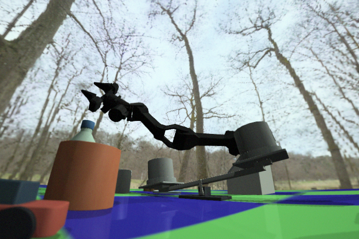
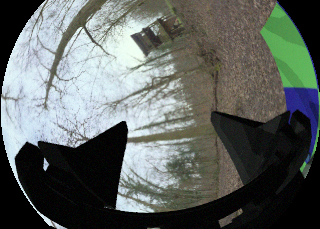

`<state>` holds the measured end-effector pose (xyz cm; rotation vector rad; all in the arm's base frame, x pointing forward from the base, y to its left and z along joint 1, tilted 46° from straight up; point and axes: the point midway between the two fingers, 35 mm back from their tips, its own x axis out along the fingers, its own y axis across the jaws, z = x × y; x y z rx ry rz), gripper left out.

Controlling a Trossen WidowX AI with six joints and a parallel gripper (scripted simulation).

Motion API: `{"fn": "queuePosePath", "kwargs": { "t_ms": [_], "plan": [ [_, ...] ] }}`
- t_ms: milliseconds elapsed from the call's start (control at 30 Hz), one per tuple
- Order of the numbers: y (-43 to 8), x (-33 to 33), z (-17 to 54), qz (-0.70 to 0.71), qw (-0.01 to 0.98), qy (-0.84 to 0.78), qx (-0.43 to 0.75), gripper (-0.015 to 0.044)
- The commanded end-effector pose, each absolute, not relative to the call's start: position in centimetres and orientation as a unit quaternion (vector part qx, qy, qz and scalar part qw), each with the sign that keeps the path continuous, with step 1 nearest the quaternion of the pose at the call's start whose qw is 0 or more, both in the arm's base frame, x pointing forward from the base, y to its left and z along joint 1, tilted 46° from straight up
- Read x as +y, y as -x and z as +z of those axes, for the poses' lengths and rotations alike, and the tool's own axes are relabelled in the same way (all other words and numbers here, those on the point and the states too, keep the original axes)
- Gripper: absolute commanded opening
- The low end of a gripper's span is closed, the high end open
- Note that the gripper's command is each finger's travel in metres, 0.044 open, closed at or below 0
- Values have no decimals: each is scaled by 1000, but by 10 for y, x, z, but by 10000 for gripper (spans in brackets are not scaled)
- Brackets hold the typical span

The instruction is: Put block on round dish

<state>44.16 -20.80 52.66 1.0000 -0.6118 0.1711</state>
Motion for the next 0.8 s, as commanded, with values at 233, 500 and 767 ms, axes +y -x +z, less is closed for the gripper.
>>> {"fn": "queuePosePath", "kwargs": {
  "t_ms": [233, 500, 767],
  "plan": [
    [-368, -193, 586, 136, 812, -429, -373, 440],
    [-280, -171, 634, 207, 789, -380, -436, 440],
    [-196, -127, 664, 281, 775, -314, -472, 440]
  ]
}}
